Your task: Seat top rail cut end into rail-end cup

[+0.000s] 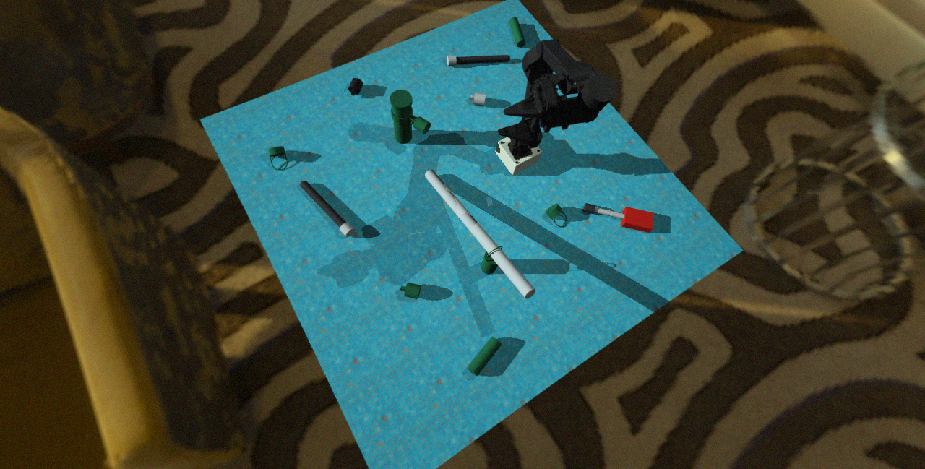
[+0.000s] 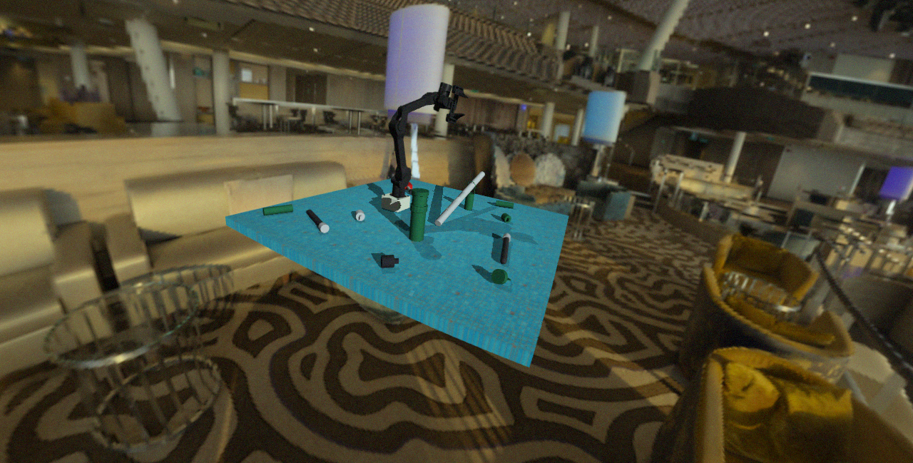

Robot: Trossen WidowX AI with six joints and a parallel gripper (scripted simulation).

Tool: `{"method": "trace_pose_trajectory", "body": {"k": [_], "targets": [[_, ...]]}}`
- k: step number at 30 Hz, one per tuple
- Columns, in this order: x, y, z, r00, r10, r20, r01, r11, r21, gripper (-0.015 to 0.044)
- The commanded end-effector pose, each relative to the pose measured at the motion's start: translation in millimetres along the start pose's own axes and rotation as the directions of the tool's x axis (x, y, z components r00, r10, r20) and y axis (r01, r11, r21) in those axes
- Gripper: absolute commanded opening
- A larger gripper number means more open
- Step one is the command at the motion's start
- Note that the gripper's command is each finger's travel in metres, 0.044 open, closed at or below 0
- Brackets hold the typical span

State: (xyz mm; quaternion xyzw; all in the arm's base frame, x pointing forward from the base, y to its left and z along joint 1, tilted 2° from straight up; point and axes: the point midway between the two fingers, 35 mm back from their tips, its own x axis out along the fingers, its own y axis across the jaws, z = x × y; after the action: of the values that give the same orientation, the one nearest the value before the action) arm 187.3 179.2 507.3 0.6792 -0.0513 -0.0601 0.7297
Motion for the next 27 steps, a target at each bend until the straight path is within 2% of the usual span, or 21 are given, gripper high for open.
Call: {"method": "trace_pose_trajectory", "body": {"k": [1, 4, 7, 11, 14, 21, 27], "targets": [[2, -1, 0, 1.0, -0.002, -0.002, 0.002, 1.0, -0.015, 0.0426], [24, -20, -4, 0.999, -0.041, -0.023, 0.034, 0.974, -0.225, 0.044], [52, -48, -4, 0.992, -0.113, -0.046, 0.079, 0.878, -0.472, 0.044], [85, -92, 6, 0.968, -0.244, -0.063, 0.121, 0.67, -0.732, 0.044], [105, -129, 21, 0.931, -0.359, -0.068, 0.125, 0.488, -0.864, 0.044], [125, -199, 56, 0.811, -0.579, -0.083, 0.037, 0.192, -0.981, 0.044], [122, -257, 90, 0.657, -0.742, -0.131, -0.124, 0.065, -0.99, 0.044]]}}
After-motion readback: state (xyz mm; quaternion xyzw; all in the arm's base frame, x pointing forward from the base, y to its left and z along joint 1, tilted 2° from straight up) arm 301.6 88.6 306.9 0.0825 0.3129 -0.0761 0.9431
